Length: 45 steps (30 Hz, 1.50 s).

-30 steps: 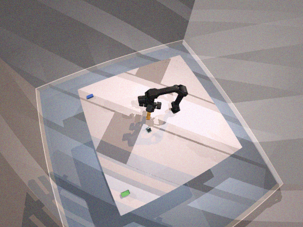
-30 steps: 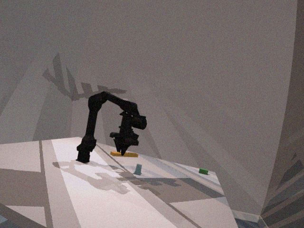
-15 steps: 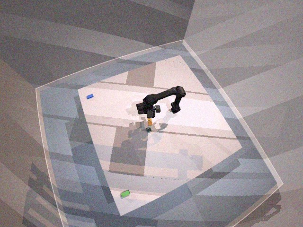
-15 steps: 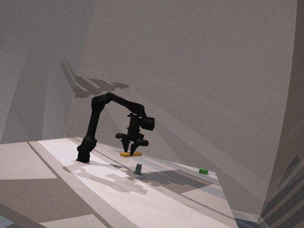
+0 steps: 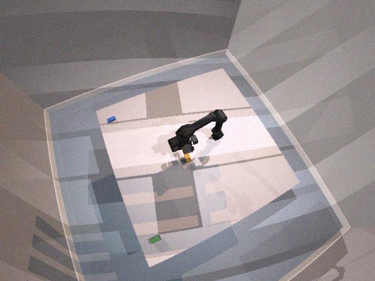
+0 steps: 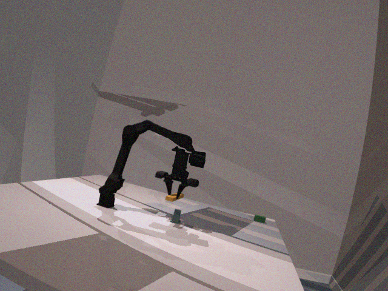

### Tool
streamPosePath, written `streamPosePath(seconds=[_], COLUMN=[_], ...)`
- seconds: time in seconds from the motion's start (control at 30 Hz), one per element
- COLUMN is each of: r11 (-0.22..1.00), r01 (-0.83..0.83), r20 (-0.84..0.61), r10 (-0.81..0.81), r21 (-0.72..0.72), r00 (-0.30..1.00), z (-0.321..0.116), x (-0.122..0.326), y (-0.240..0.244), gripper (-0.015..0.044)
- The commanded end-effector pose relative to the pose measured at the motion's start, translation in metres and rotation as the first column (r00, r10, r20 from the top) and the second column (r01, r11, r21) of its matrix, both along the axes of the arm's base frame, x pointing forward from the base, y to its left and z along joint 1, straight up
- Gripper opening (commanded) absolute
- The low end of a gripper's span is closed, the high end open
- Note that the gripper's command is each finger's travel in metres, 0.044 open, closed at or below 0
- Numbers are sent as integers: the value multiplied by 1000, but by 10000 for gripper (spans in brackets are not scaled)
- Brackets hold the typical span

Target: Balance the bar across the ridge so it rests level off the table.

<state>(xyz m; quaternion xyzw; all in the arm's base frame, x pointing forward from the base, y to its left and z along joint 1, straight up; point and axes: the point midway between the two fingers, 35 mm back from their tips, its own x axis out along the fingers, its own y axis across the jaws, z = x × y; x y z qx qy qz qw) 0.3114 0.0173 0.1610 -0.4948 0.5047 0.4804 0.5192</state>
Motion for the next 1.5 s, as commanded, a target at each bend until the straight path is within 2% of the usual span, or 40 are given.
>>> streamPosePath(seconds=[0.0, 0.23, 1.47], r11=[998, 987, 987], r01=[-68, -160, -162], r20=[-3, -3, -2], r10=[68, 160, 162], r21=[1, 0, 0], r00=[998, 987, 987], z=[-1, -2, -45], x=[8, 19, 23], y=[13, 31, 32], gripper=[0, 0, 0])
